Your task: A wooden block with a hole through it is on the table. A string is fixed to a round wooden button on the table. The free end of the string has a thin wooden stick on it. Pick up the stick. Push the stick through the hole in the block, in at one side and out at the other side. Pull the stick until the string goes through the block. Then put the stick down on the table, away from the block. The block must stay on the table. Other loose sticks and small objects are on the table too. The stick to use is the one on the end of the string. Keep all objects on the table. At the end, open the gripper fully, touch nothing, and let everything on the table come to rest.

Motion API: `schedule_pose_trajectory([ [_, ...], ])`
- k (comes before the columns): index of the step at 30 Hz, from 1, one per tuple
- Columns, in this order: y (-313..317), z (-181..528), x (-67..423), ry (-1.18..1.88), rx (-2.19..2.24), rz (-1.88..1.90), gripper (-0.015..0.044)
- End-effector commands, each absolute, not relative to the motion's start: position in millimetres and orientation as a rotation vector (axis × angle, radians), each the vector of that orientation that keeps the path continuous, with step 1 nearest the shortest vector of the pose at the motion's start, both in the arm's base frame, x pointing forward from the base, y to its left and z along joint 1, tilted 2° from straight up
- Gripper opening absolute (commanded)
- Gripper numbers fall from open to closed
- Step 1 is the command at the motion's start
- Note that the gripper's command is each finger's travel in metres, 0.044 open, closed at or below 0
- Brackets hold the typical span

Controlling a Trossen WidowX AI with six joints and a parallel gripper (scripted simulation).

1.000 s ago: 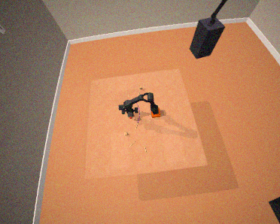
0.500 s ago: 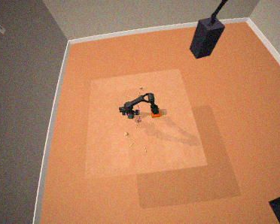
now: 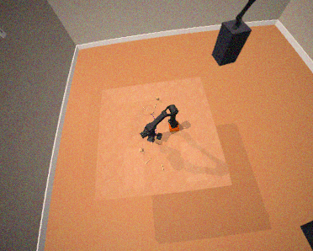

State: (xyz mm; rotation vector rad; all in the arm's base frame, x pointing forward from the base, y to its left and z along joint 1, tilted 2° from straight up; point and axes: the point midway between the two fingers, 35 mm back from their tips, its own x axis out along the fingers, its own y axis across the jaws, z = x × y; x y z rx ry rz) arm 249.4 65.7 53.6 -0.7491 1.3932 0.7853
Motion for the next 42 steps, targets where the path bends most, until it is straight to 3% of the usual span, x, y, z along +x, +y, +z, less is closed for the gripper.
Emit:
schedule_pose_trajectory([
  [1, 66.1, 54.2, 248.9, 1.393, -0.746, 0.774, 0.0361],
  [10, 66.1, 54.2, 248.9, 1.393, -0.746, 0.774, 0.0125],
  [42, 67.8, 17.3, 251.5, 1.393, -0.746, 0.774, 0.0125],
])
